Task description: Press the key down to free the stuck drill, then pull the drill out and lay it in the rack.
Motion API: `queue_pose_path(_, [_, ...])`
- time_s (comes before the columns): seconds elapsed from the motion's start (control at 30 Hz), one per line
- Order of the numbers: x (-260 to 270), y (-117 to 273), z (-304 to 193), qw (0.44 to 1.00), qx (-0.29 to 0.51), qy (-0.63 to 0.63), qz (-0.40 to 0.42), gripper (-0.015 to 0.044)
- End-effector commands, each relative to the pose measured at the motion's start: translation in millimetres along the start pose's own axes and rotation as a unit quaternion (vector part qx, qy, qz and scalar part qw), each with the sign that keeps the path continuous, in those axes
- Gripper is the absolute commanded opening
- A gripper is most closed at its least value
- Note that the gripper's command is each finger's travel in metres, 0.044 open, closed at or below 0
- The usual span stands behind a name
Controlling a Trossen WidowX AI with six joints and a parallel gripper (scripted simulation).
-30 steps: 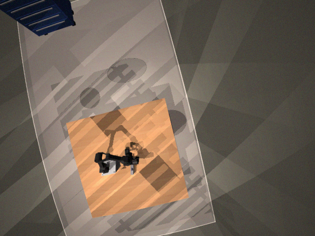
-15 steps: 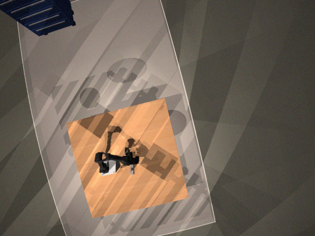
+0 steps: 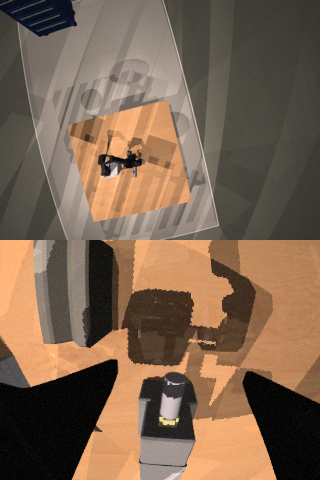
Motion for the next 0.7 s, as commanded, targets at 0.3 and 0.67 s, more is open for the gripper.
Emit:
queue_pose_path(0.3, [7, -23, -7, 1.000, -0.002, -0.008, 0.009, 0.0440])
queue_pose_path(0.67, [4, -21, -6, 1.000, 0.000, -0.002, 0.004, 0.0361])
Point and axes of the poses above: the point midway between the two fingers, 35 mm back from their tips, its own y axis back along the fingers, its own x axis across the jaws, z = x × y, the point moved 1 cm from there along y, back along the fingers, and after that the axes turned 6 degrees about y, right-handed, at the moved point
